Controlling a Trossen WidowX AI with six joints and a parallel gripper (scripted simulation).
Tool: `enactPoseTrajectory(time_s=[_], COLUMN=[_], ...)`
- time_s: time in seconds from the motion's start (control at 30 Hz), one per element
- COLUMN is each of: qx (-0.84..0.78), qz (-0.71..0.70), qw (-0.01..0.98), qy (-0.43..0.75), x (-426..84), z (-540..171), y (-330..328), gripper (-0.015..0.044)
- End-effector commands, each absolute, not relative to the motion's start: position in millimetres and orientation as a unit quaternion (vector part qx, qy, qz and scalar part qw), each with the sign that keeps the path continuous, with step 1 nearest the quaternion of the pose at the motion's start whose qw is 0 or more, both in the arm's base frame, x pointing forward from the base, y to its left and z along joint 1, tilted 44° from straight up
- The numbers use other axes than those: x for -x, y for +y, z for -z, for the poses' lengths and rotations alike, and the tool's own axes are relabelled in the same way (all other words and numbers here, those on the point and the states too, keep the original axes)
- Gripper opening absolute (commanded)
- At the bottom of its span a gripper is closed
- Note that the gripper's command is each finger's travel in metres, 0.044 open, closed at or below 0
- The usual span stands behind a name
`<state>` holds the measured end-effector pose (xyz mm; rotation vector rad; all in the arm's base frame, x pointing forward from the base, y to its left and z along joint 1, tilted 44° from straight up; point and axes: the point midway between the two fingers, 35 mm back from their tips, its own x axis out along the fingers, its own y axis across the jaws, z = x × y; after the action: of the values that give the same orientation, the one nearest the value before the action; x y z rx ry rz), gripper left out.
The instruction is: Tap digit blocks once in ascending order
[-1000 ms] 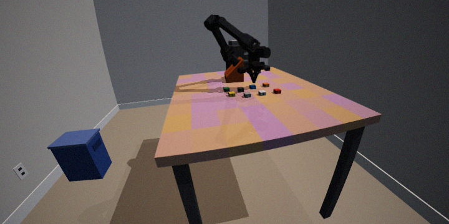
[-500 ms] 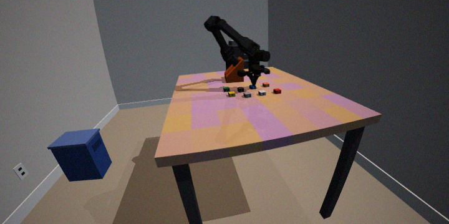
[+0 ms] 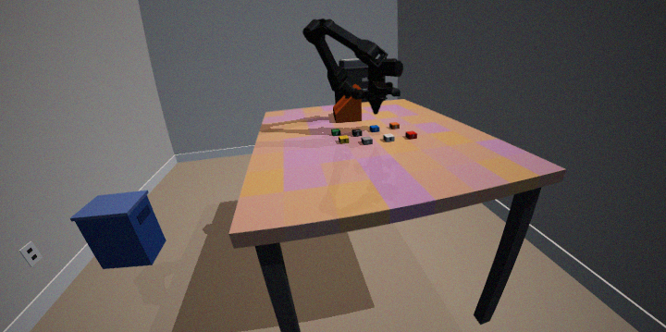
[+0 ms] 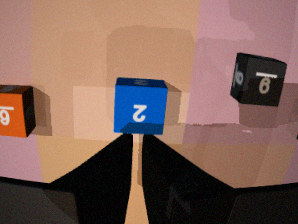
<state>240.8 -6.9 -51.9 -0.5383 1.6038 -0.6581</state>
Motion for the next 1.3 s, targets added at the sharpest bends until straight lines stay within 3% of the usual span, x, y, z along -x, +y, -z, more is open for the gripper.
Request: enactPoseTrajectory(time_s=[0.0, 0.27, 0.67, 0.9, 1.1, 1.27], qx=[0.228, 0.227, 0.231, 0.231, 0.232, 0.233], qz=[0.285, 0.283, 0.288, 0.287, 0.289, 0.289], qw=[0.625, 0.625, 0.623, 0.623, 0.622, 0.622], qy=[0.690, 0.691, 0.690, 0.690, 0.689, 0.689], x=[-249.1, -250.3, -222.3, -222.4, -213.1, -212.3], z=[13.7, 6.8, -96.2, -94.0, -39.7, -38.1], y=[28.6, 22.2, -86.4, -88.2, -140.1, -141.9], gripper=[0.0020, 0.0020, 0.0020, 0.0020, 0.0020, 0.0020])
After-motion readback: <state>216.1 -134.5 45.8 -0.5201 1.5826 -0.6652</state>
